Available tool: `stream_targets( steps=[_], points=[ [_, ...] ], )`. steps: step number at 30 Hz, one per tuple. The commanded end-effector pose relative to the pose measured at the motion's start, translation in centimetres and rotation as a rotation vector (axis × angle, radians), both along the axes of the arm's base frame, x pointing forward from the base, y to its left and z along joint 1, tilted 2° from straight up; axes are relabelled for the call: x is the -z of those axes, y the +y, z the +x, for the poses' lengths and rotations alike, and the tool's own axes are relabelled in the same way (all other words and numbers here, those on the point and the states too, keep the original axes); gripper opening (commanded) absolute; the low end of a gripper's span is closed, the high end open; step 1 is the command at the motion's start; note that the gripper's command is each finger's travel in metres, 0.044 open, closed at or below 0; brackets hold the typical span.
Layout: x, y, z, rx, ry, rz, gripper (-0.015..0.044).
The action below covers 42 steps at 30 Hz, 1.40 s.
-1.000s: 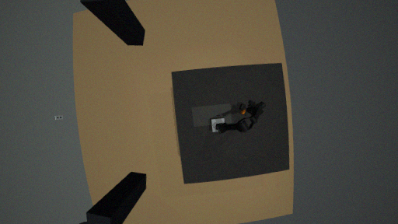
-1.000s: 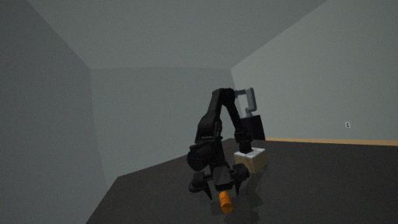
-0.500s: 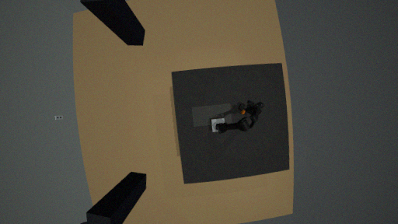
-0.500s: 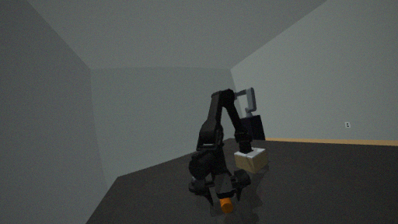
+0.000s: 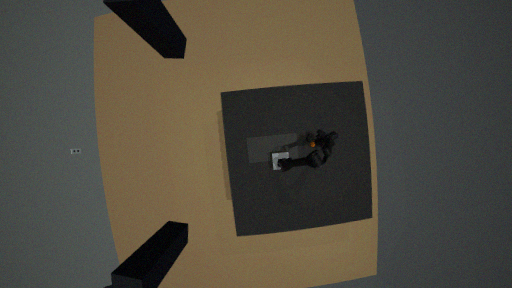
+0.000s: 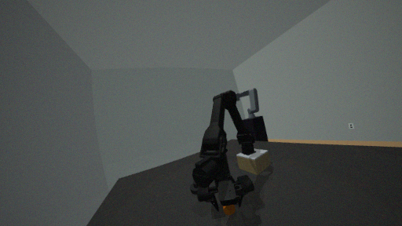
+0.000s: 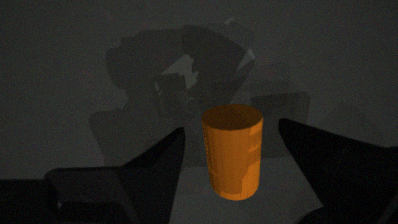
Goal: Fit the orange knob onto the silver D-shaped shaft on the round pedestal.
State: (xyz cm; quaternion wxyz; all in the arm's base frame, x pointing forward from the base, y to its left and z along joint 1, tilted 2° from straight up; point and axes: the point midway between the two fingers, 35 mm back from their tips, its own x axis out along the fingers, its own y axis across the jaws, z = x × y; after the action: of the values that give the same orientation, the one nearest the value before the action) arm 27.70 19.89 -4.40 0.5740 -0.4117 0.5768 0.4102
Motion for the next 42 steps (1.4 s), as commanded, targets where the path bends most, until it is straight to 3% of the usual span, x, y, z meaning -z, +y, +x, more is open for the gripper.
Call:
stream_targets(
  steps=[1, 13, 22, 27, 42],
  points=[
    [0.1, 0.1, 0.0, -0.004, 0.002, 0.004, 0.0256],
    [0.1, 0.1, 0.0, -0.004, 0.002, 0.004, 0.0240],
    [0.1, 0.1, 0.0, -0.004, 0.002, 0.004, 0.0181],
    [0.1, 0.0, 0.0, -0.002, -0.001, 0.013, 0.0181],
    [-0.8, -1.2, -0.4, 0.000, -0.074, 0.227, 0.0181]
  ],
)
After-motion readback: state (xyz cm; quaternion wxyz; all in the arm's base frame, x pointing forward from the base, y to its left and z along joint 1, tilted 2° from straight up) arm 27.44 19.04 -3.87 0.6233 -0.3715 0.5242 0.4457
